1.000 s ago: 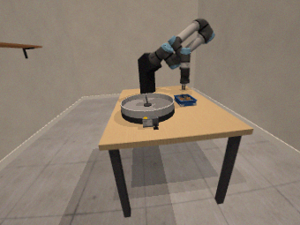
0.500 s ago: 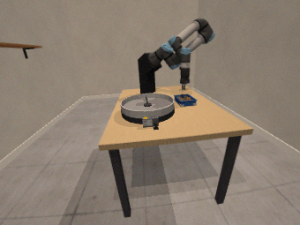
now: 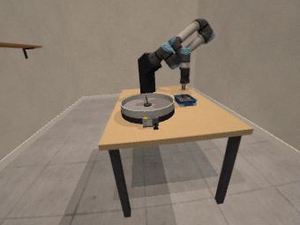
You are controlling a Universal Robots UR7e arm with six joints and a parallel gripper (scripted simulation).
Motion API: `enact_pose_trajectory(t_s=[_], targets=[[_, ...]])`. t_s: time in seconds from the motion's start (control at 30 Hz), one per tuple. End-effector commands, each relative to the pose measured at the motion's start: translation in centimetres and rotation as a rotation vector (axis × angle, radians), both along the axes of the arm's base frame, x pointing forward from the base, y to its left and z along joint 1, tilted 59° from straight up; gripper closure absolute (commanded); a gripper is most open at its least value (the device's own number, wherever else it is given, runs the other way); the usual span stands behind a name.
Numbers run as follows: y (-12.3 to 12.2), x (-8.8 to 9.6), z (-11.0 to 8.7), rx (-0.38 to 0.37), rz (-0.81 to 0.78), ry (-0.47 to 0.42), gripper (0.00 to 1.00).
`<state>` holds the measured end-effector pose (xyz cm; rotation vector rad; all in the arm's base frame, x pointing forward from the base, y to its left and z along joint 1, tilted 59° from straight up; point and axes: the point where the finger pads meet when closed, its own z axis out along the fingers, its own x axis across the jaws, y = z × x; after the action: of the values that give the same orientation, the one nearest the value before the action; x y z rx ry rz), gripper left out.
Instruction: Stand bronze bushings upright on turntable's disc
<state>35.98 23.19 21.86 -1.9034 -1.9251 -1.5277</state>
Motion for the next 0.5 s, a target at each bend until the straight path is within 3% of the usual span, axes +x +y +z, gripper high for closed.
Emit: enact_pose_trajectory(t_s=[0.0, 0.47], targets=[[0.02, 0.02, 0.01, 0.000, 0.000, -0.001, 0.64], [0.49, 0.44, -0.38, 0.000, 0.000, -0.001, 0.64]])
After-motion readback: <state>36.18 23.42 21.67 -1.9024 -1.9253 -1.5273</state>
